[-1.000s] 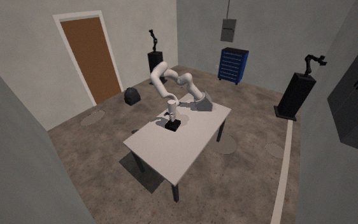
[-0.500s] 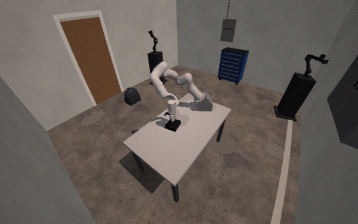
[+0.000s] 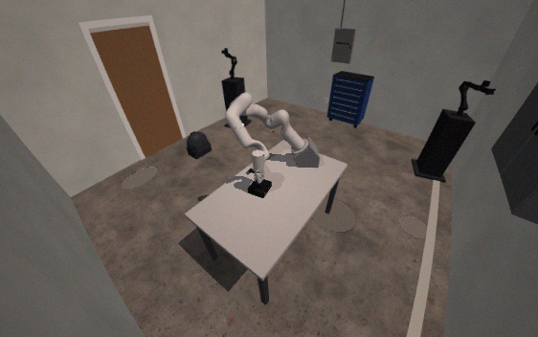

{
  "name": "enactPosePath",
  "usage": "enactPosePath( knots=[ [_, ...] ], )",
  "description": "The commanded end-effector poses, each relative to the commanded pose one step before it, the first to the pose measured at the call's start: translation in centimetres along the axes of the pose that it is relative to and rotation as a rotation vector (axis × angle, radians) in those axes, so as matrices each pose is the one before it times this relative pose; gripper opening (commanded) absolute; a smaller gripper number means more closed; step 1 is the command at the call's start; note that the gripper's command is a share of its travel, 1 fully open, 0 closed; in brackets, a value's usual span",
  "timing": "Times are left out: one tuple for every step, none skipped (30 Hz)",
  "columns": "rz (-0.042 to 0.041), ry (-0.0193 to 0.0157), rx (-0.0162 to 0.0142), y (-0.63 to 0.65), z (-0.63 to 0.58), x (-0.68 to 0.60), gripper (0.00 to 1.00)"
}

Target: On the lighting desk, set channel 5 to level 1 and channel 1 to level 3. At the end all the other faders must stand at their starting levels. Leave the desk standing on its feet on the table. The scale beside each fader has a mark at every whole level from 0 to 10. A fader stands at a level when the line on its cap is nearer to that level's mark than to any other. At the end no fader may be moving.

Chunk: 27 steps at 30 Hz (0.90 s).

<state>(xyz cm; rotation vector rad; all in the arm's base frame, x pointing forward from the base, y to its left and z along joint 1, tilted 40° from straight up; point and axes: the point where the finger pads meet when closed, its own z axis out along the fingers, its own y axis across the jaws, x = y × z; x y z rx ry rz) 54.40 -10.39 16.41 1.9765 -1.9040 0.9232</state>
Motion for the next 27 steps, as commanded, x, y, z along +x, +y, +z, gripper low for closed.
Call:
enactPosePath(
  knots=[
    [0.00037,-0.00006,0.00123,-0.063,-0.047,0.004,0.00],
    [0.00000,0.00000,0.00000,0.000,0.000,0.000,0.00],
    [0.00000,0.00000,0.00000,0.000,0.003,0.000,0.00],
    [0.00000,0.00000,0.00000,0.000,0.007,0.000,0.00],
    [0.00000,0.00000,0.00000,0.000,0.013,0.000,0.00],
    [0.00000,0.00000,0.00000,0.000,0.019,0.000,0.00],
    [0.00000,0.00000,0.00000,0.000,0.027,0.000,0.00],
    [0.00000,0.00000,0.00000,0.000,0.034,0.000,0.00],
    [0.00000,0.00000,0.00000,0.000,0.000,0.000,0.00],
    [0.00000,0.00000,0.00000,0.000,0.000,0.000,0.00],
    [0.00000,0.00000,0.00000,0.000,0.042,0.000,0.00],
    [0.00000,0.00000,0.00000,0.000,0.049,0.000,0.00],
    [0.00000,-0.00001,0.00000,0.000,0.056,0.000,0.00],
    [0.00000,-0.00001,0.00000,0.000,0.062,0.000,0.00],
    [0.00000,-0.00001,-0.00001,0.001,0.067,0.000,0.00],
    [0.00000,0.00000,0.00000,0.000,0.071,0.000,0.00],
    [0.00000,0.00000,0.00000,0.000,0.073,0.000,0.00],
    [0.00000,0.00000,0.00000,0.000,0.075,0.000,0.00],
    [0.00000,0.00000,0.00000,0.000,0.075,0.000,0.00],
    [0.00000,0.00000,0.00000,0.000,0.073,0.000,0.00],
    [0.00000,0.00000,0.00000,0.000,0.071,0.000,0.00],
    [0.00000,0.00001,0.00000,0.000,0.067,0.000,0.00],
    [0.00000,0.00000,0.00000,0.000,0.062,0.000,0.00],
    [0.00000,0.00000,0.00000,0.000,0.056,0.000,0.00],
    [0.00000,0.00000,0.00000,0.000,0.050,0.000,0.00],
    [0.00000,0.00000,0.00000,0.000,0.000,0.000,0.00],
    [0.00000,0.00000,0.00000,0.000,0.000,0.000,0.00]
  ],
)
